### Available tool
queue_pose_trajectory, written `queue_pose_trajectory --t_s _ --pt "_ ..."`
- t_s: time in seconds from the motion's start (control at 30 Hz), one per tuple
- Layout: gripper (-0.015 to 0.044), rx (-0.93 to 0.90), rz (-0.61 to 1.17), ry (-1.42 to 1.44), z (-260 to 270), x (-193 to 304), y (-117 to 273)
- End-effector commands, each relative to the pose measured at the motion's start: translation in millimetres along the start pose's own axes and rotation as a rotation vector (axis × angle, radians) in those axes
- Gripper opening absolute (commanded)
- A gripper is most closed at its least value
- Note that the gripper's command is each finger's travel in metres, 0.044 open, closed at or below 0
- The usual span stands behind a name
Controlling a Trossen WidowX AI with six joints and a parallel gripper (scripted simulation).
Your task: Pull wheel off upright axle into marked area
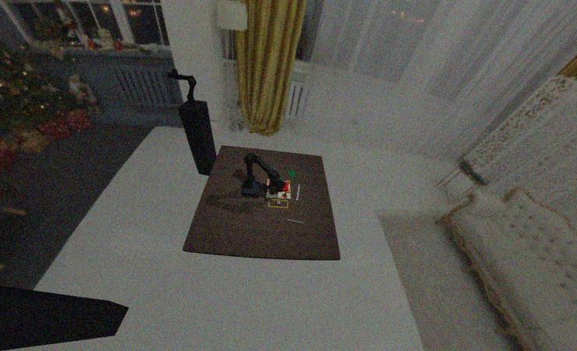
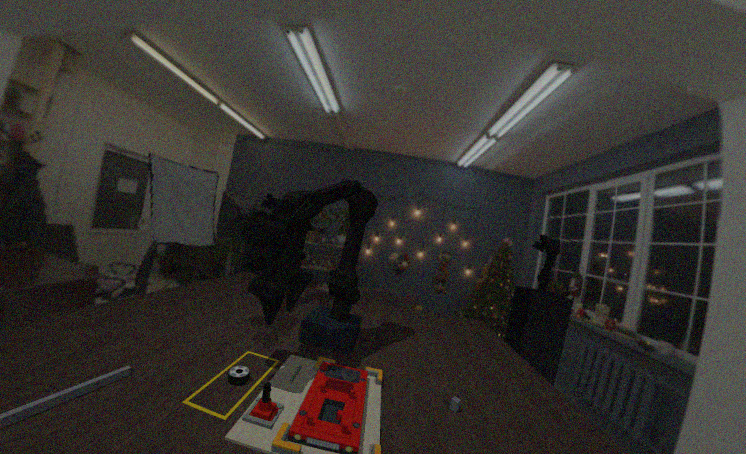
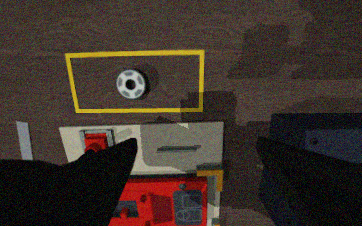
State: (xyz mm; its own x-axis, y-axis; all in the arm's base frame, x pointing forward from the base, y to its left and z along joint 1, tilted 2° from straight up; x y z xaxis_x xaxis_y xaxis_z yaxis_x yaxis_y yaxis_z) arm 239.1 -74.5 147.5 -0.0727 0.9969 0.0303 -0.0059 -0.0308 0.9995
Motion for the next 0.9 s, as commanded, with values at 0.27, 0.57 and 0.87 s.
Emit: queue_pose_trajectory --t_s 0.27,0.57,0.87 --pt "0.0440 0.005 0.000 0.004 -2.1 0.6 -0.4" --pt "0.0440 0.005 0.000 0.004 -2.1 0.6 -0.4" --pt "0.0440 0.005 0.000 0.004 -2.1 0.6 -0.4"
Point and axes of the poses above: the point midway between the two fingers, 35 mm back from their tips, its own y axis back along the fingers, its own z axis across the jaws, x = y × z, the point moved 6 cm from there along y, back along the fingers, and after that the axes turned 3 degrees about -y, right-handed, at the moved point
